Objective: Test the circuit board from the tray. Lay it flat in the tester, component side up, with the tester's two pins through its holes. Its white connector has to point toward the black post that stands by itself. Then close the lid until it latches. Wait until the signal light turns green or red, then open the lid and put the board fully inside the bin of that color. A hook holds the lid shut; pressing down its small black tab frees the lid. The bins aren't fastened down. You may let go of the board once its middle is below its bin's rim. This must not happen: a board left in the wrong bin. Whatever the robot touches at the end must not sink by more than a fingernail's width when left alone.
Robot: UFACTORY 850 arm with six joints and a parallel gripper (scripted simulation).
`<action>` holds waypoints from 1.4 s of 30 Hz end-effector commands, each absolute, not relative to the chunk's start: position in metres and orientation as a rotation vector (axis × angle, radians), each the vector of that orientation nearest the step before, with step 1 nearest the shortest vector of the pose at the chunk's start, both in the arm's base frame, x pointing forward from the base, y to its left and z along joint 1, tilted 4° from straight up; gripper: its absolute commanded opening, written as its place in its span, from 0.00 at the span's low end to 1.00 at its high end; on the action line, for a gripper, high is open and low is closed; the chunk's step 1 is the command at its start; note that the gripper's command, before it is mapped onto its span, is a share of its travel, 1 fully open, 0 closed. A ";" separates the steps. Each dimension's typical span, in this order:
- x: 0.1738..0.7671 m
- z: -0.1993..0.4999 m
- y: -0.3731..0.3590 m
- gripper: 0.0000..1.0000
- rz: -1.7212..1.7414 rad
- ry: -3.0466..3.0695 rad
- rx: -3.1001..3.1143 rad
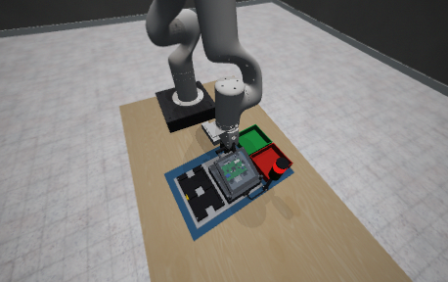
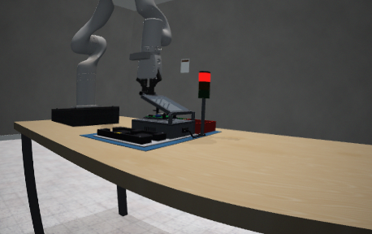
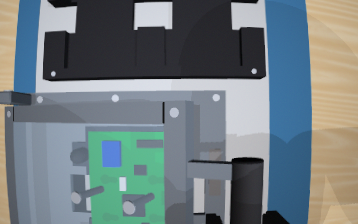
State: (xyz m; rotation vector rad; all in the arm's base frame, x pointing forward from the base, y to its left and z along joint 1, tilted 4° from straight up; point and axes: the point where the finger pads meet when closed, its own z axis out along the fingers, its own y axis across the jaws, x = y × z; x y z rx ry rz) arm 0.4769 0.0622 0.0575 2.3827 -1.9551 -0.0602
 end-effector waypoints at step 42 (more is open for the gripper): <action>0.478 0.056 0.062 0.00 -0.058 -1.956 2.384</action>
